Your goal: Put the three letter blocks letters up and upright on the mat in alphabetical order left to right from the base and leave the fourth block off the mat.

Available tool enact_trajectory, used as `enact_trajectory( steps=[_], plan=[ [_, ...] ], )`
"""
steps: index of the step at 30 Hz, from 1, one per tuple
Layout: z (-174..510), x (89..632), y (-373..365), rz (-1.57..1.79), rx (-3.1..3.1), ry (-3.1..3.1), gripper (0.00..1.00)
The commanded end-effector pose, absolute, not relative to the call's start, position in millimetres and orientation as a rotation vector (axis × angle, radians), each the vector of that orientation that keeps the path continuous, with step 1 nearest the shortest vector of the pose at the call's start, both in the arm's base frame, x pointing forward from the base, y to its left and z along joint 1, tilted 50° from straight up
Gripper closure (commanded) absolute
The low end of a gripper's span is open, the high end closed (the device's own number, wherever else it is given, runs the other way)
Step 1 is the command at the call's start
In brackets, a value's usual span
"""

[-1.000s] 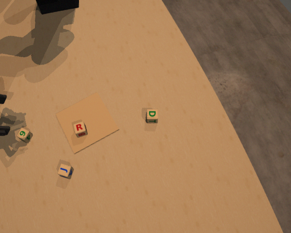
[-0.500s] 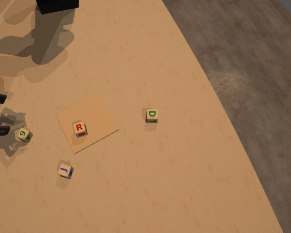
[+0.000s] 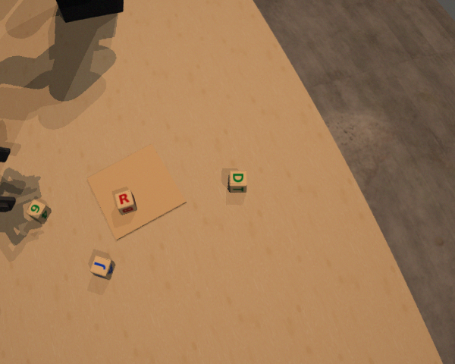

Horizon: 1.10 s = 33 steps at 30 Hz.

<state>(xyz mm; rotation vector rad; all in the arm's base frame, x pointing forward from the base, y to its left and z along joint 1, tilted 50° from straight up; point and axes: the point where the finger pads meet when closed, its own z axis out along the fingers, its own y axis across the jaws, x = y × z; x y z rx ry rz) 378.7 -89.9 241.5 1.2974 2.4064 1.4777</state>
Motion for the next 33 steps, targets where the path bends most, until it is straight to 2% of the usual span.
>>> enact_trajectory(
  steps=[1, 14, 33],
  plan=[
    [242, 379, -90, 1.476, 1.297, 2.405, 0.00],
    [242, 379, -89, 1.459, 1.285, 2.415, 0.00],
    [244, 402, -42, 0.818, 0.713, 2.694, 0.00]
  ],
)
